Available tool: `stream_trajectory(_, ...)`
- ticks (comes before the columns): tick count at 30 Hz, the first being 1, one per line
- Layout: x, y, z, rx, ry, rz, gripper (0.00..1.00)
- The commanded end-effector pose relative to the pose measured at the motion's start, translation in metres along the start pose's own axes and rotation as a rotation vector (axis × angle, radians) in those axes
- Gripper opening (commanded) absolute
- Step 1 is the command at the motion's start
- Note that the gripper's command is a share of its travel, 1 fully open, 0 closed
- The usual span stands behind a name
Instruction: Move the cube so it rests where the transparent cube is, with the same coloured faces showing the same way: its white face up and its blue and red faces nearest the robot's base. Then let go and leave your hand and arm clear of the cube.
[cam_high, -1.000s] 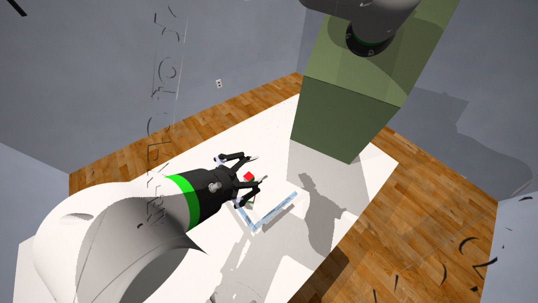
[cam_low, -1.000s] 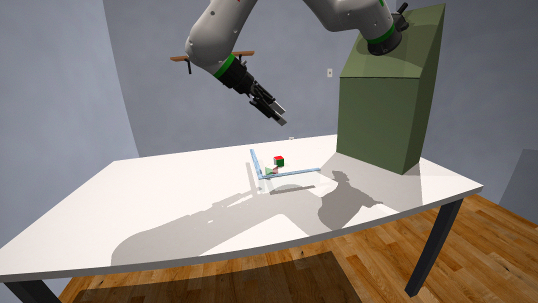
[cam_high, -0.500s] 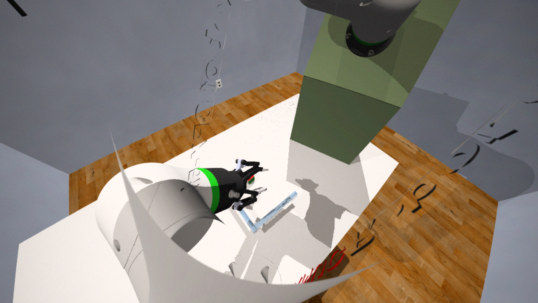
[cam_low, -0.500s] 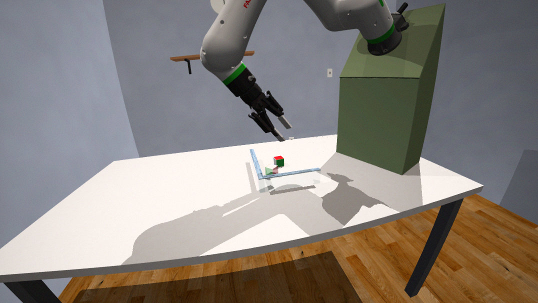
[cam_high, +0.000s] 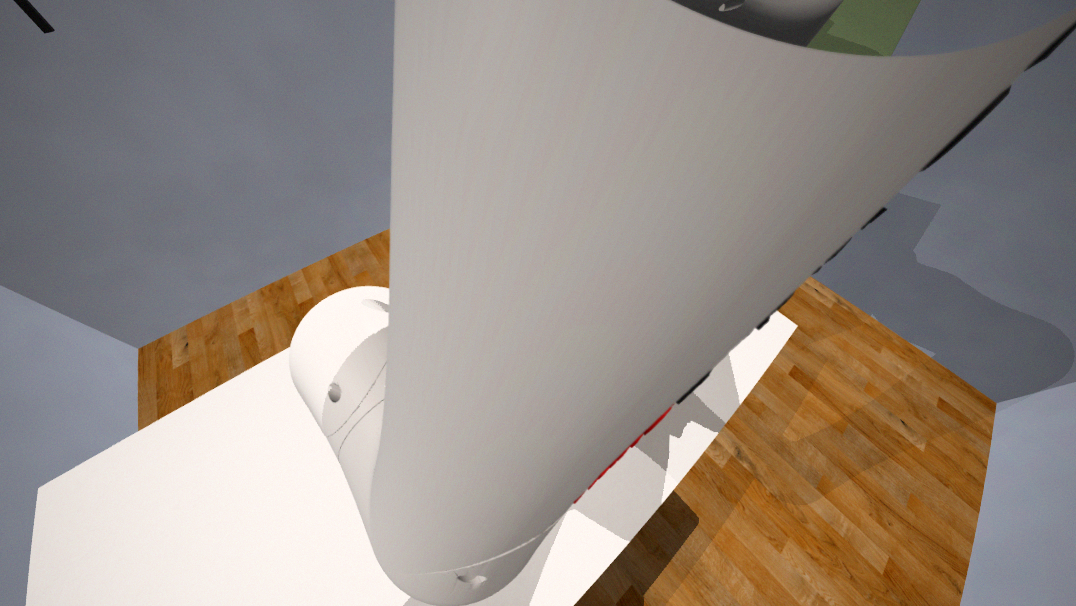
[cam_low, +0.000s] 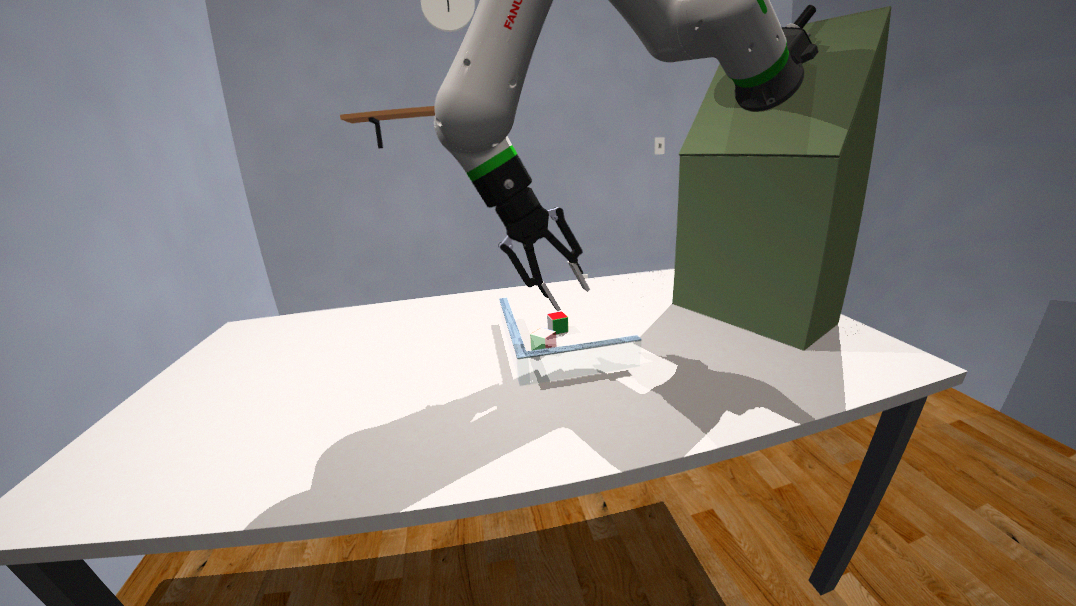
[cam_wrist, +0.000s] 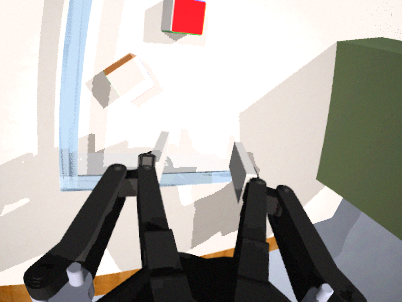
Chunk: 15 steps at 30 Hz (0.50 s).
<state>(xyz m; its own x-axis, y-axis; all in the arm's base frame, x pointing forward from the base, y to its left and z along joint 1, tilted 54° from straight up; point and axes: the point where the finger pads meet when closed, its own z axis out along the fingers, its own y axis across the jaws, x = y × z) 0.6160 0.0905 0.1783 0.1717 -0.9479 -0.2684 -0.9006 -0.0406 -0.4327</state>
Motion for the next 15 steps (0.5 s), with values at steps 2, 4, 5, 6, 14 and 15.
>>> stream_trajectory(2,0.0,-0.008,0.01,0.053,-0.02,0.172,0.41)
stream_trajectory(4,0.0,-0.012,0.014,0.082,-0.033,0.27,0.41)
stream_trajectory(5,0.0,-0.012,0.014,0.082,-0.033,0.27,0.41)
stream_trajectory(6,0.0,-0.012,0.014,0.082,-0.033,0.27,0.41)
stream_trajectory(14,0.006,-0.027,0.029,0.187,-0.098,0.645,0.41)
stream_trajectory(15,0.008,-0.028,0.03,0.199,-0.107,0.689,0.41)
